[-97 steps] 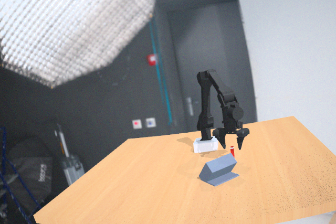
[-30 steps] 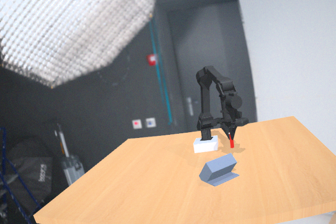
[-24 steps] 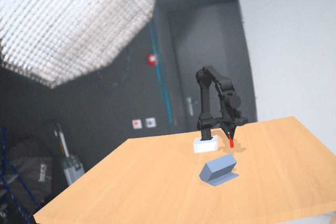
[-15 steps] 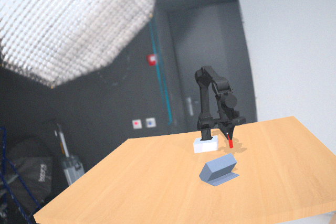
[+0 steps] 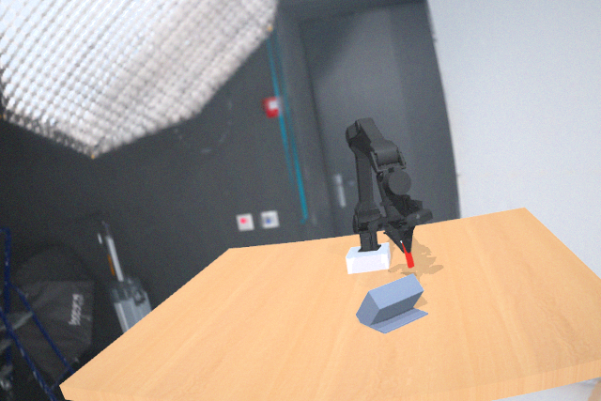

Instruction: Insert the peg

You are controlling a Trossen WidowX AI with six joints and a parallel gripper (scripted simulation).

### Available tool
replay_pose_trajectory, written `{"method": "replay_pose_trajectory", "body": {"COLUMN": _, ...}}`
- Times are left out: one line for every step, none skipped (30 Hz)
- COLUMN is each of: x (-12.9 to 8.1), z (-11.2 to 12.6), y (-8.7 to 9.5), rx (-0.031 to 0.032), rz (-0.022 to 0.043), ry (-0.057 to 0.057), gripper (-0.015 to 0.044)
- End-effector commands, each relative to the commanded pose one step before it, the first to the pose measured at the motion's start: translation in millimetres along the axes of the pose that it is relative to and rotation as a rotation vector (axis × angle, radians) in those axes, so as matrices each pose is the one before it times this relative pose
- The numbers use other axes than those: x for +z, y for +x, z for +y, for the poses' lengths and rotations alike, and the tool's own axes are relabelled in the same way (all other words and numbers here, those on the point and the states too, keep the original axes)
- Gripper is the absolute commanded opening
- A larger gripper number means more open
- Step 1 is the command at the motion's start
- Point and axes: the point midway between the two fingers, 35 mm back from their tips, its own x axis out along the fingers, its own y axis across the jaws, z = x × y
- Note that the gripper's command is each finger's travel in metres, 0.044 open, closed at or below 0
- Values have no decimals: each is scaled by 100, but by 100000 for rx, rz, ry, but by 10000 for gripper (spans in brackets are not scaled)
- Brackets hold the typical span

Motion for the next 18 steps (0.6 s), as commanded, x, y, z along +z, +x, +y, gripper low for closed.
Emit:
{"method": "replay_pose_trajectory", "body": {"x": -398, "z": 292, "y": 196, "rx": -2340, "rz": -902, "ry": 753, "gripper": 0}}
{"method": "replay_pose_trajectory", "body": {"x": -114, "z": 29, "y": -2, "rx": -606, "rz": -47, "ry": 277, "gripper": 0}}
{"method": "replay_pose_trajectory", "body": {"x": -114, "z": 29, "y": -3, "rx": -607, "rz": -44, "ry": 275, "gripper": 0}}
{"method": "replay_pose_trajectory", "body": {"x": -114, "z": 29, "y": -3, "rx": -607, "rz": -40, "ry": 273, "gripper": 0}}
{"method": "replay_pose_trajectory", "body": {"x": -114, "z": 29, "y": -4, "rx": -607, "rz": -37, "ry": 270, "gripper": 0}}
{"method": "replay_pose_trajectory", "body": {"x": -114, "z": 30, "y": -5, "rx": -608, "rz": -33, "ry": 268, "gripper": 0}}
{"method": "replay_pose_trajectory", "body": {"x": -114, "z": 30, "y": -6, "rx": -608, "rz": -30, "ry": 266, "gripper": 0}}
{"method": "replay_pose_trajectory", "body": {"x": -115, "z": 30, "y": -7, "rx": -609, "rz": -26, "ry": 263, "gripper": 0}}
{"method": "replay_pose_trajectory", "body": {"x": -115, "z": 30, "y": -8, "rx": -609, "rz": -23, "ry": 261, "gripper": 0}}
{"method": "replay_pose_trajectory", "body": {"x": -115, "z": 30, "y": -9, "rx": -609, "rz": -19, "ry": 258, "gripper": 0}}
{"method": "replay_pose_trajectory", "body": {"x": -115, "z": 30, "y": -10, "rx": -609, "rz": -16, "ry": 256, "gripper": 0}}
{"method": "replay_pose_trajectory", "body": {"x": -115, "z": 31, "y": -10, "rx": -610, "rz": -12, "ry": 253, "gripper": 0}}
{"method": "replay_pose_trajectory", "body": {"x": -115, "z": 31, "y": -11, "rx": -610, "rz": -9, "ry": 251, "gripper": 0}}
{"method": "replay_pose_trajectory", "body": {"x": -115, "z": 31, "y": -12, "rx": -610, "rz": -5, "ry": 248, "gripper": 0}}
{"method": "replay_pose_trajectory", "body": {"x": -115, "z": 31, "y": -13, "rx": -610, "rz": -2, "ry": 246, "gripper": 0}}
{"method": "replay_pose_trajectory", "body": {"x": -115, "z": 31, "y": -14, "rx": -611, "rz": 2, "ry": 243, "gripper": 0}}
{"method": "replay_pose_trajectory", "body": {"x": -115, "z": 31, "y": -15, "rx": -611, "rz": 5, "ry": 241, "gripper": 0}}
{"method": "replay_pose_trajectory", "body": {"x": -115, "z": 32, "y": -16, "rx": -611, "rz": 8, "ry": 238, "gripper": 0}}
